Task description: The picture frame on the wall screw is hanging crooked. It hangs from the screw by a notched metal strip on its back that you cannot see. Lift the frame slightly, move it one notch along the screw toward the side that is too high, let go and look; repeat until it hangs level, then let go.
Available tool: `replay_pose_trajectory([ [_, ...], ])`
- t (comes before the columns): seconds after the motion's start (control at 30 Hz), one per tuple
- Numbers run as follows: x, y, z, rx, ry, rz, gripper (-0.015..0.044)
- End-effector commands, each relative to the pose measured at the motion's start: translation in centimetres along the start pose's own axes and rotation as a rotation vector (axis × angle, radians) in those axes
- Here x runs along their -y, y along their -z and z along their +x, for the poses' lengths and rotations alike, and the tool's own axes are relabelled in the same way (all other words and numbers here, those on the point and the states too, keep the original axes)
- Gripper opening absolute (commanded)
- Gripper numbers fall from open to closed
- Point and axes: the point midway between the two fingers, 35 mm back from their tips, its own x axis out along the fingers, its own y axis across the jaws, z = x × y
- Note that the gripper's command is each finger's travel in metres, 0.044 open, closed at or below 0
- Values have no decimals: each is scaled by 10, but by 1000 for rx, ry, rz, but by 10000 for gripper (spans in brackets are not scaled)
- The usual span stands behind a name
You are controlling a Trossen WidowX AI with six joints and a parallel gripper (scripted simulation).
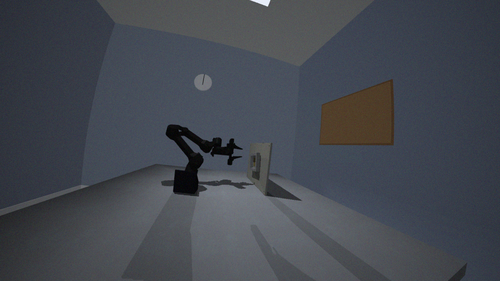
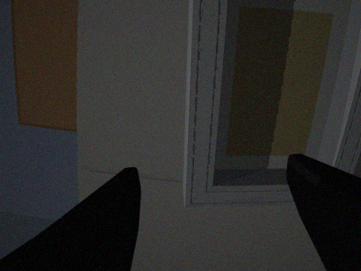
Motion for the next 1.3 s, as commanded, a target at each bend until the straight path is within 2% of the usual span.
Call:
replay_pose_trajectory([
  [0.0, -3, 3, -4, -1, 0, -6, 260],
  [0.17, -19, 11, -43, 3, 3, -83, 260],
  [0.37, -35, -1, -87, 9, 10, -170, 260],
  [1.27, -36, -2, -88, 9, 11, -173, 260],
])
